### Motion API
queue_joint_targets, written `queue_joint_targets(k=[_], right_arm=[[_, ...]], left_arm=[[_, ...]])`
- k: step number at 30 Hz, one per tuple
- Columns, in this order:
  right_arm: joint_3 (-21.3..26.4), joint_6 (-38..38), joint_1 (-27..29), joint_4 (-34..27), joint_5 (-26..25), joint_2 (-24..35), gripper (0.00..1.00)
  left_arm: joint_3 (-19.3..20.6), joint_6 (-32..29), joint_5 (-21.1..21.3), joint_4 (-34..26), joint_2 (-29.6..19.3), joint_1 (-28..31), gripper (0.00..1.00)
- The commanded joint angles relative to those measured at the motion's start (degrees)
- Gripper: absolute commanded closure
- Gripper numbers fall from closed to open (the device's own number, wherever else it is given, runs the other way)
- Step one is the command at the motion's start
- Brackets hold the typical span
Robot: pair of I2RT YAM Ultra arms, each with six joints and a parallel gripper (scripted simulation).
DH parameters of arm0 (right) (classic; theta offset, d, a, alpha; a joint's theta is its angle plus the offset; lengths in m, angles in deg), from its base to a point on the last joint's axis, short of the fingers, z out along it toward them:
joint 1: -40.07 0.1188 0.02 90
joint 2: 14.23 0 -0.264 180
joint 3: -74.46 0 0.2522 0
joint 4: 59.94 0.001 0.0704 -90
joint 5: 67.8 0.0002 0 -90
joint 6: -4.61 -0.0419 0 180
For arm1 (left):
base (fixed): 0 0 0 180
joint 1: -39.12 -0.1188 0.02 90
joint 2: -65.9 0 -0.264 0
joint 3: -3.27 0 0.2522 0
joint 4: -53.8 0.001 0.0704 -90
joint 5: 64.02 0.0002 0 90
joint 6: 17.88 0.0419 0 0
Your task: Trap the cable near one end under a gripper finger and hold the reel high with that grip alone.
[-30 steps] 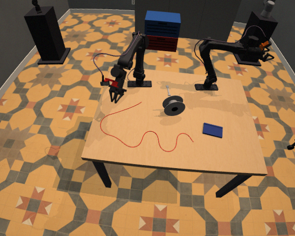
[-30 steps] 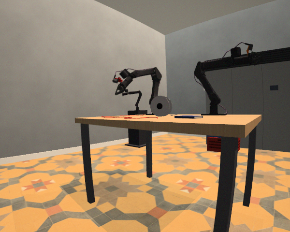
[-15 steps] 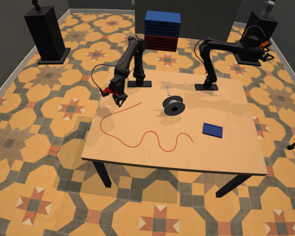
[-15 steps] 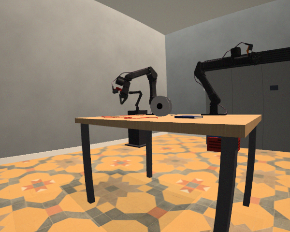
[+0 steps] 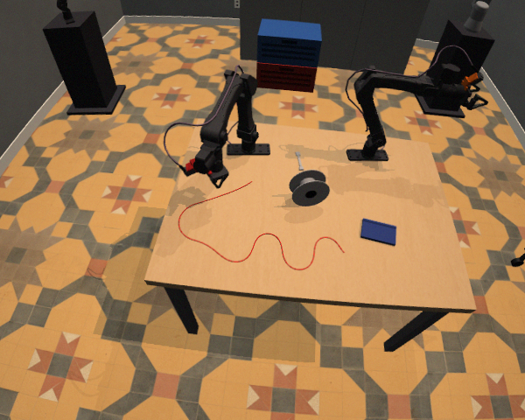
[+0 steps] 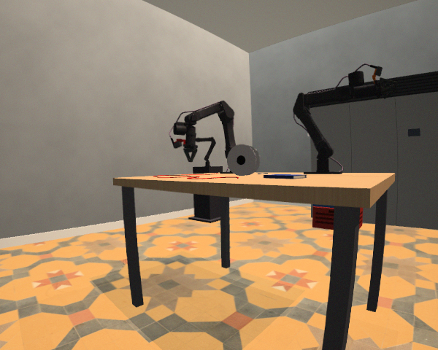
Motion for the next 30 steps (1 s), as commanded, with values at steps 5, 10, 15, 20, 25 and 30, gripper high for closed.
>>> queue_joint_targets(k=[5,10,15,20,25,30], right_arm=[[-2.3,-2.12,-0.68,3.37,0.05,-0.47,0.7],[-2.8,-2.14,-0.69,3.44,0.05,-0.57,0.7],[-2.37,-2.14,-0.7,2.41,0.05,-0.78,0.7],[1.25,-2.16,-0.74,0.55,0.05,-1.69,0.7],[2.22,-2.13,-0.9,-1.41,0.06,-1.96,0.7],[3.76,-2.1,-0.93,-3.61,0.08,-3.2,0.7]], left_arm=[[0.88,-0.6,0.35,0.71,0.23,-0.63,0.0],[0.88,-0.6,0.35,0.71,0.23,-0.63,0.0],[0.88,-0.6,0.35,0.71,0.23,-0.63,0.0],[0.88,-0.6,0.35,0.71,0.23,-0.63,0.0],[0.88,-0.6,0.35,0.71,0.23,-0.63,0.0],[0.88,-0.6,0.35,0.71,0.23,-0.63,0.0]])
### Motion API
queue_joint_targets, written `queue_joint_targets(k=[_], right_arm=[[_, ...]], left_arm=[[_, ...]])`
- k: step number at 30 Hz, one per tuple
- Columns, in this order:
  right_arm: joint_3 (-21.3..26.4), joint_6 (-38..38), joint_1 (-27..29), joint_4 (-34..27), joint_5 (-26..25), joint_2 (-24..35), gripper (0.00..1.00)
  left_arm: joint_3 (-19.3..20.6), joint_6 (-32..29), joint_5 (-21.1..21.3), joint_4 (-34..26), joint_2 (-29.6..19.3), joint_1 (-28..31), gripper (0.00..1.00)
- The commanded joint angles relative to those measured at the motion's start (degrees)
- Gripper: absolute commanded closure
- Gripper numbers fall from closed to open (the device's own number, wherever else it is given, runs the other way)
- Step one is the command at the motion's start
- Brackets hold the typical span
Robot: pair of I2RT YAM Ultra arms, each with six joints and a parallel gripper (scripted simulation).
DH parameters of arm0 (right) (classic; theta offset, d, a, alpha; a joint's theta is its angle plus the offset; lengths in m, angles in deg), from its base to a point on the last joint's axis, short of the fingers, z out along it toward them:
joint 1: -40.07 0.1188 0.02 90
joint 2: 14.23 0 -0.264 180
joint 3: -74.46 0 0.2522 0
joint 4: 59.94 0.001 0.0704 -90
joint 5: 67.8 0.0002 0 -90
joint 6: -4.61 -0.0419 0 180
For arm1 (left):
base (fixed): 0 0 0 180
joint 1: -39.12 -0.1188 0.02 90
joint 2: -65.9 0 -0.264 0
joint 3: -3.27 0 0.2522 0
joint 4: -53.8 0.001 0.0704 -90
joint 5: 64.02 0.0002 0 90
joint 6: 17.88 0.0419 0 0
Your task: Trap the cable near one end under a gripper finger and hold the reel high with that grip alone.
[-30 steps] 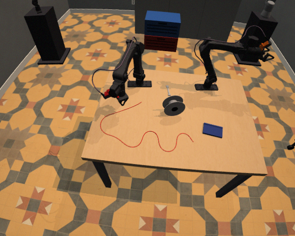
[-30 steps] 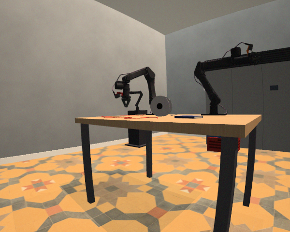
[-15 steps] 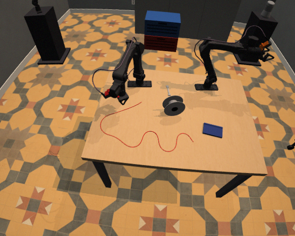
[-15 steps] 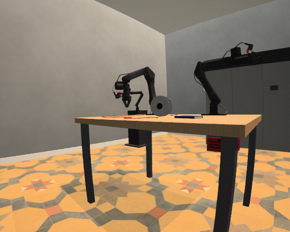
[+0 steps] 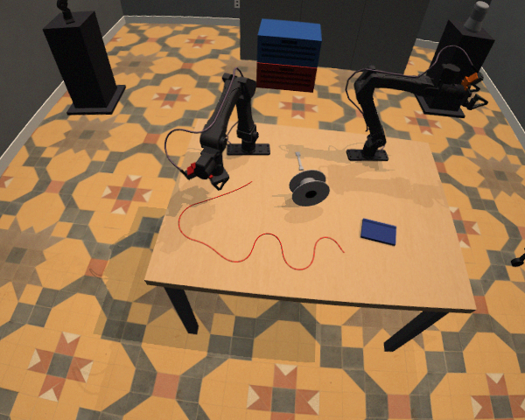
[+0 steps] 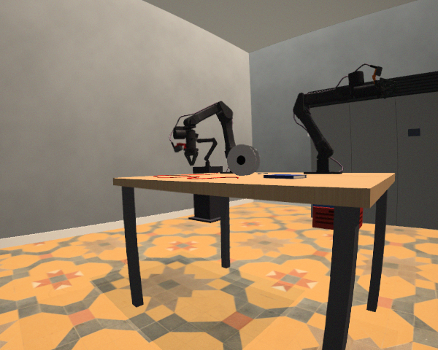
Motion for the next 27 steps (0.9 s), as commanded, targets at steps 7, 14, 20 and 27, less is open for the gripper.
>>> queue_joint_targets(k=[7,14,20,27], right_arm=[[3.79,-0.34,-1.04,-7.54,0.12,-2.99,0.7],[4.21,-0.31,-0.71,-10.27,0.16,-3.6,0.7],[6.87,-0.52,-0.42,-12.68,0.15,-4.84,0.7],[7.58,-0.57,-0.06,-13.34,0.14,-3.23,0.7]], left_arm=[[0.88,-0.6,0.35,0.71,0.23,-0.63,0.0],[0.88,-0.6,0.35,0.71,0.23,-0.63,0.0],[0.88,-0.6,0.35,0.71,0.23,-0.63,0.0],[0.88,-0.6,0.35,0.71,0.23,-0.63,0.0]])
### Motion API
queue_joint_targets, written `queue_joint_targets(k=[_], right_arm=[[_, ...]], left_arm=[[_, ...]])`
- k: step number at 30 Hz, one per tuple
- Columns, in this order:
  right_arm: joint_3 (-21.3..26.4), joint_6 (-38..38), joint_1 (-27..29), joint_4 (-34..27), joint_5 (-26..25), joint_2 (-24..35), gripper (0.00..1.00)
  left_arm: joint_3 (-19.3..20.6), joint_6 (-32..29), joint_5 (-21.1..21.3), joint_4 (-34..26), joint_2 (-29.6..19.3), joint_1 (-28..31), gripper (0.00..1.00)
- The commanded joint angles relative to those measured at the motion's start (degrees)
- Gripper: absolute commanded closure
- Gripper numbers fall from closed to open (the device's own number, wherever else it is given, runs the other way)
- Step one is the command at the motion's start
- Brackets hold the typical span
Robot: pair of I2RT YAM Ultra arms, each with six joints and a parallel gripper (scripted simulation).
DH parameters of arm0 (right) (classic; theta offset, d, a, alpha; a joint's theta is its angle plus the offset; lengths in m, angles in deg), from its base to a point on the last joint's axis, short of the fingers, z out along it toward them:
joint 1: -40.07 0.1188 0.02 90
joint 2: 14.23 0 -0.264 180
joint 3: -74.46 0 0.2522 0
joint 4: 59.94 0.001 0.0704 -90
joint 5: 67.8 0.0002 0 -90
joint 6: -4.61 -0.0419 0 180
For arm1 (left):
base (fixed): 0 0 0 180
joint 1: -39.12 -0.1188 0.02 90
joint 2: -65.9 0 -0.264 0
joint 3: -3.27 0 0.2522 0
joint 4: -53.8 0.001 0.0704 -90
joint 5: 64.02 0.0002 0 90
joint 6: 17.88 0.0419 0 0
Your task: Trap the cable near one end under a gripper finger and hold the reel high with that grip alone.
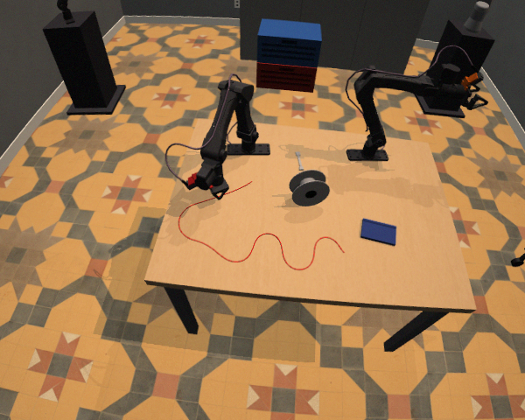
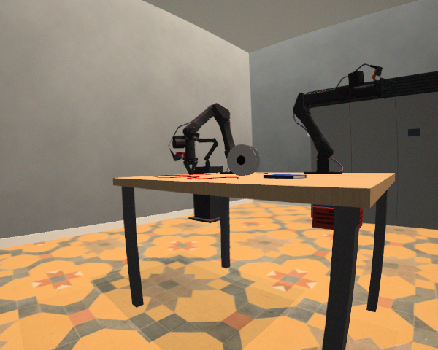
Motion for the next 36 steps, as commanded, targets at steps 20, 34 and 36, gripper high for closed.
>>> queue_joint_targets(k=[20,34,36], right_arm=[[1.66,-0.69,0.91,0.15,0.15,2.98,0.7],[1.69,-0.83,0.97,-2.23,0.14,0.89,0.7],[1.53,-0.84,0.91,-2.3,0.14,0.76,0.7]], left_arm=[[0.88,-0.6,0.35,0.71,0.23,-0.63,0.0],[0.88,-0.6,0.35,0.71,0.23,-0.63,0.0],[0.88,-0.6,0.35,0.71,0.23,-0.63,0.0]])
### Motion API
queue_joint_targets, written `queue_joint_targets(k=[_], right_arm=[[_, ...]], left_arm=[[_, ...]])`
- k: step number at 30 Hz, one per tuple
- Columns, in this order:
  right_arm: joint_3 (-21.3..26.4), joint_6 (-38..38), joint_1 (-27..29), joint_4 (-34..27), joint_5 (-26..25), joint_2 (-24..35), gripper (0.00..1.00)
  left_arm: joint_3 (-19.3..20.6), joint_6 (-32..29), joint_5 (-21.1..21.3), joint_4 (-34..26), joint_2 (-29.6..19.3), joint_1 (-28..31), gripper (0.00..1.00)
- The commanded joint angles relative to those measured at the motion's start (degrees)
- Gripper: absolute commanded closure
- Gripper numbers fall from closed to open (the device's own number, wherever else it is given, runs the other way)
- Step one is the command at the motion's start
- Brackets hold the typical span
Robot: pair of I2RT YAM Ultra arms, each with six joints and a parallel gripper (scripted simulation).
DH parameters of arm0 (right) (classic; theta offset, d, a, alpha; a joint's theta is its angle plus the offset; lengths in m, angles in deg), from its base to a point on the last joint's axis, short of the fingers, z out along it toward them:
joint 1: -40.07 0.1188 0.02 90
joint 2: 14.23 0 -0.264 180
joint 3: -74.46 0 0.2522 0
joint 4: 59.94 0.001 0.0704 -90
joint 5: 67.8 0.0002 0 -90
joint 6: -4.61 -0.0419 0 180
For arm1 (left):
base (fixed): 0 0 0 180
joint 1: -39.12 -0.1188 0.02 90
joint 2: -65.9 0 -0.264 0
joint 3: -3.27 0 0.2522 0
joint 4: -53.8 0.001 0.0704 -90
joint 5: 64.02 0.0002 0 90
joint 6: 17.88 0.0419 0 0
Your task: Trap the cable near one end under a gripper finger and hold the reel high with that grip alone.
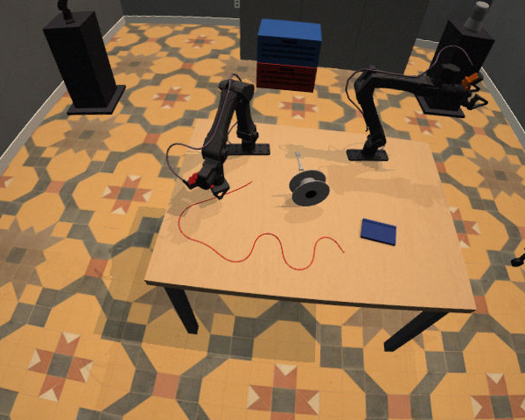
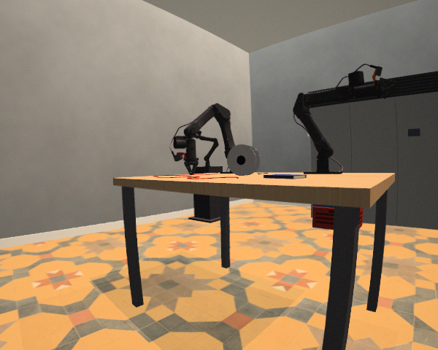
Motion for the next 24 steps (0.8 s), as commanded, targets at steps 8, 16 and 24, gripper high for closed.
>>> queue_joint_targets(k=[8,16,24], right_arm=[[0.8,-0.53,-0.35,-1.32,0.15,0.39,0.7],[1.42,-0.16,-0.83,-0.87,0.52,0.94,0.75],[1.43,-0.16,-0.84,-0.85,0.52,0.94,0.83]], left_arm=[[0.88,-0.6,0.35,0.71,0.23,-0.63,0.0],[0.88,-0.6,0.35,0.71,0.23,-0.63,0.0],[0.88,-0.6,0.35,0.71,0.23,-0.63,0.0]])
